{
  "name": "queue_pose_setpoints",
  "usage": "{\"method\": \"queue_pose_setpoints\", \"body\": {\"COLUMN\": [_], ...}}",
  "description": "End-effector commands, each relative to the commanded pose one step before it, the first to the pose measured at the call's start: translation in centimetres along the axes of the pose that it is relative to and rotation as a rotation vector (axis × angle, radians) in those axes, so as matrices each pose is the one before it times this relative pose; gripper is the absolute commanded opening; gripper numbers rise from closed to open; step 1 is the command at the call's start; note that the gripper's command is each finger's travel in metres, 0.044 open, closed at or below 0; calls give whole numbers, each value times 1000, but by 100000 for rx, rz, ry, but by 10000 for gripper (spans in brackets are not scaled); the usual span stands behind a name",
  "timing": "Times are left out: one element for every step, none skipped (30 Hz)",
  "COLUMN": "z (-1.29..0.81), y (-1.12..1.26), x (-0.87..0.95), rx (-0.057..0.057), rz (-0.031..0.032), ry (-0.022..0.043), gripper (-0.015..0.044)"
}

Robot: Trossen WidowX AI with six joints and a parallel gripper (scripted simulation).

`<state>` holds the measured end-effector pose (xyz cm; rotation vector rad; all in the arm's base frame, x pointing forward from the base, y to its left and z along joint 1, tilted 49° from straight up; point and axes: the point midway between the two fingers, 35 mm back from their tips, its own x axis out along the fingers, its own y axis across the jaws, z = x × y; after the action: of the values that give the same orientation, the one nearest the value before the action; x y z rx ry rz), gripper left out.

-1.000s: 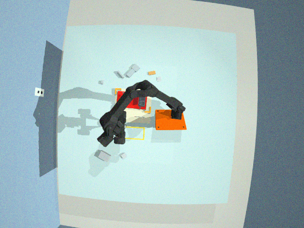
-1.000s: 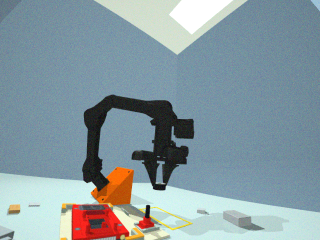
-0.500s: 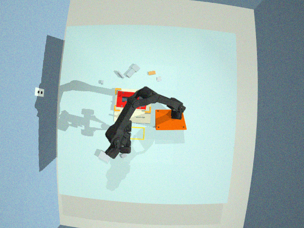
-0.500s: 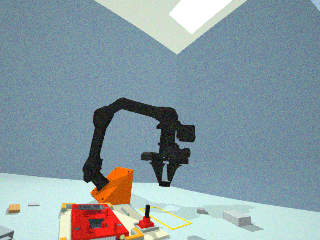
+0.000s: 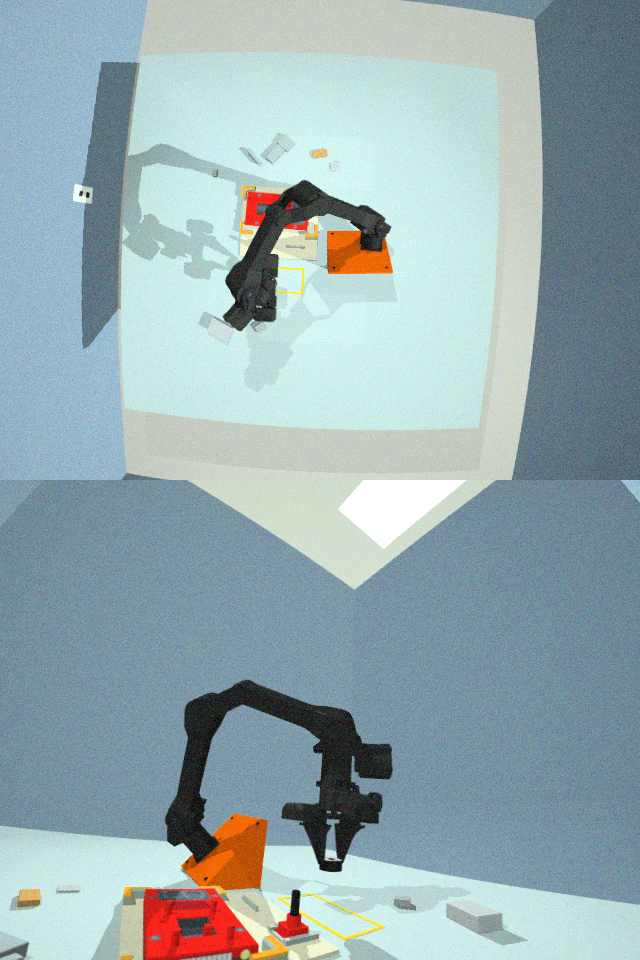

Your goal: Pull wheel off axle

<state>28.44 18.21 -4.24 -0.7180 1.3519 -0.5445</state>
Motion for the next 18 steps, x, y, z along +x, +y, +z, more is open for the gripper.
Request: {"method": "queue_pose_setpoints", "body": {"z": [34, 14, 6, -2, -11, -19, -27, -35, -43, -51, -47, -31, -11, 0, 0, 0, 0, 32], "y": [-50, 2, -3, -9, -14, -20, -25, -30, -35, -40, -35, -23, -8, 0, 0, 0, 0, -38], "x": [2180, 521, 520, 518, 516, 514, 512, 509, 507, 503, 399, 241, 80, 0, 0, 0, 0, -341], "rx": [-391, 4, 6, 7, 8, 10, 11, 12, 13, 14, 12, 8, 3, 0, 0, 0, 0, 371], "rz": [-511, -8, -16, -24, -31, -39, -46, -54, -62, -69, -60, -39, -13, 0, 0, 0, 0, 142], "ry": [274, -10, -9, -7, -6, -4, -3, -1, 1, 3, 4, 3, 1, 0, 0, 0, 0, 678], "gripper": [0, 0, 0, 0, 0, 0, 0, 0, 0, 0, 0, 0, 0, 0, 0, 0, 0, 26]}}
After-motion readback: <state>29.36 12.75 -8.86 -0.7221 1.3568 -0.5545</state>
